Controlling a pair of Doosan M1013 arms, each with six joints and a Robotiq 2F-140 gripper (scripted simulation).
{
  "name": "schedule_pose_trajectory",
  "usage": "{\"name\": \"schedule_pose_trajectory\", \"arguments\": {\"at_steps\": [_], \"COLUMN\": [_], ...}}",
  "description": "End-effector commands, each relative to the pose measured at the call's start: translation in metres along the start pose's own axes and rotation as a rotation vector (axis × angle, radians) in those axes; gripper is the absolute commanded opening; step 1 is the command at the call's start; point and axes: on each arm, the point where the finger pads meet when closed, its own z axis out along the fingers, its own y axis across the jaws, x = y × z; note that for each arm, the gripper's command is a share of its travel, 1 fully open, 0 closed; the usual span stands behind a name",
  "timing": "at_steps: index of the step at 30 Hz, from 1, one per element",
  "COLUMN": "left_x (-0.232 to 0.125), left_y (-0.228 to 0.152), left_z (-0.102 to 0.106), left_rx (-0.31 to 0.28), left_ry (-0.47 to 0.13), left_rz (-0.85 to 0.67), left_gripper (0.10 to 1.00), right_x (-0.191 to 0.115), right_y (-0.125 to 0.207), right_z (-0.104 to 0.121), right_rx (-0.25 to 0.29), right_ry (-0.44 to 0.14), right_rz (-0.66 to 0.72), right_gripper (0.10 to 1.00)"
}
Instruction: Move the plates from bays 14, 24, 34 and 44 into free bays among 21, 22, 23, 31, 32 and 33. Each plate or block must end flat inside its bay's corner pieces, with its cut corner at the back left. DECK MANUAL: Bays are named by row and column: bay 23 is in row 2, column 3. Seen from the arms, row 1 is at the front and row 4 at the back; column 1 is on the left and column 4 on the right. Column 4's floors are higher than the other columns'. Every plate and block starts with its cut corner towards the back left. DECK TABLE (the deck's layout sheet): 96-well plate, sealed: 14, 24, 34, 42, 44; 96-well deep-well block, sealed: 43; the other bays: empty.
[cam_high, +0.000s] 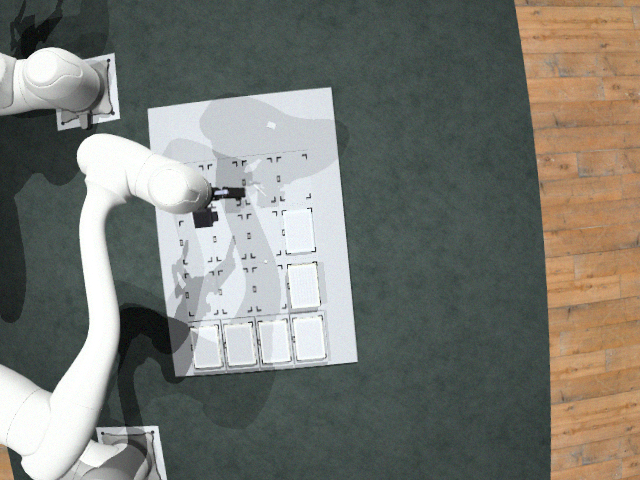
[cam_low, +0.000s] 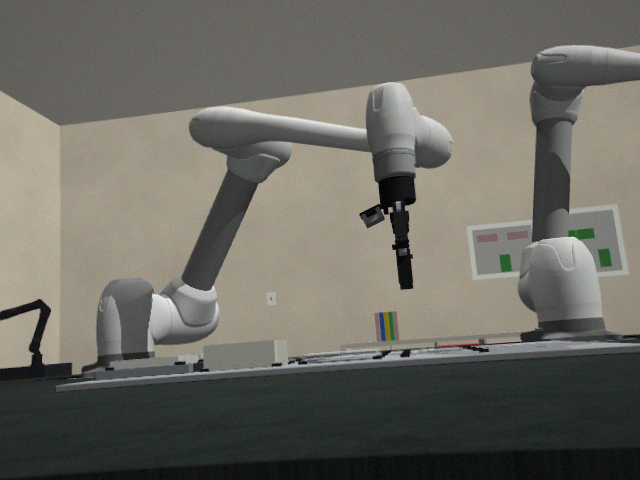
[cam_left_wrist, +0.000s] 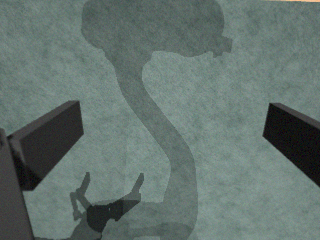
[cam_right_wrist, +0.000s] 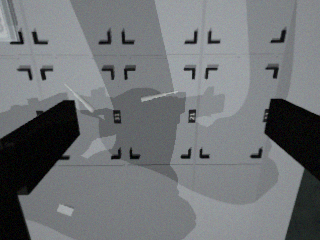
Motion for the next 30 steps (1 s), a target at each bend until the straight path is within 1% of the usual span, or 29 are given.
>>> {"name": "schedule_pose_trajectory", "arguments": {"at_steps": [1, 18, 30], "left_x": [0.0, 0.0, 0.0], "left_y": [0.0, 0.0, 0.0], "left_z": [-0.001, -0.001, -0.001], "left_rx": [0.0, 0.0, 0.0], "left_ry": [0.002, 0.002, 0.002], "left_rz": [0.0, 0.0, 0.0], "left_gripper": [1.0, 1.0, 1.0], "right_x": [0.0, 0.0, 0.0], "right_y": [0.0, 0.0, -0.048], "right_z": [-0.001, -0.001, -0.002], "right_rx": [0.0, 0.0, 0.001], "right_ry": [-0.002, -0.002, -0.002], "right_rz": [0.0, 0.0, 0.0], "right_gripper": [1.0, 1.0, 1.0]}}
